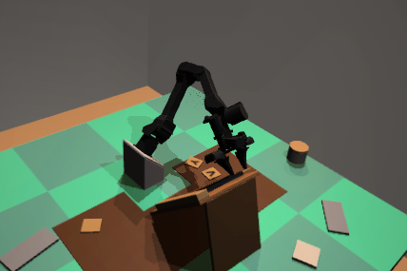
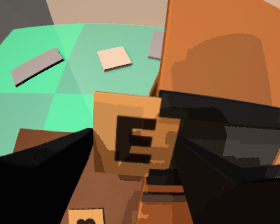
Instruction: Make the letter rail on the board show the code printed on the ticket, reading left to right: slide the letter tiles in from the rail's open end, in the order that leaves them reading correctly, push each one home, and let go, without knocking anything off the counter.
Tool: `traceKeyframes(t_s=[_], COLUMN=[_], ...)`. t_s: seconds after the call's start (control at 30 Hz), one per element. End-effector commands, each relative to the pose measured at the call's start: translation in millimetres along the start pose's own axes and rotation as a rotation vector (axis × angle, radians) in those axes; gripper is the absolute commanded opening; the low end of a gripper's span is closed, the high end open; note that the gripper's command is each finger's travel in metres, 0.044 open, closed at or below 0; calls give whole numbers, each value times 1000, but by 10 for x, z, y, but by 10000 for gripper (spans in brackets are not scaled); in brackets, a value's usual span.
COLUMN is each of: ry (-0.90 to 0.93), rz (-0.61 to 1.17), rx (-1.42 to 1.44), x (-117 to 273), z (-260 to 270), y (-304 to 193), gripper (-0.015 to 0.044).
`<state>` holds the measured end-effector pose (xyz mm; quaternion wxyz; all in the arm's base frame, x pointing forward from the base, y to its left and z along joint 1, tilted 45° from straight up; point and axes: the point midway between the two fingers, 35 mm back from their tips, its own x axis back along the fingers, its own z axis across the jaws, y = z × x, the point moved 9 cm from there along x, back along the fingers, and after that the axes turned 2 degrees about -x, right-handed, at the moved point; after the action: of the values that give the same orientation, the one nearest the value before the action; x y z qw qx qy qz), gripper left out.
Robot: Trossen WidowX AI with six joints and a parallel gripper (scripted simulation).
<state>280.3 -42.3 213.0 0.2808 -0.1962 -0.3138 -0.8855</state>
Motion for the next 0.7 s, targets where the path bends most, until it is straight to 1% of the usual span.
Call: traceKeyframes(t_s=[0.0, 0.67], ry=[1, 1], rz=[6, 6], rx=[3, 3], x=[-7, -8], z=[-34, -135], y=[-15, -12], gripper=[0, 0])
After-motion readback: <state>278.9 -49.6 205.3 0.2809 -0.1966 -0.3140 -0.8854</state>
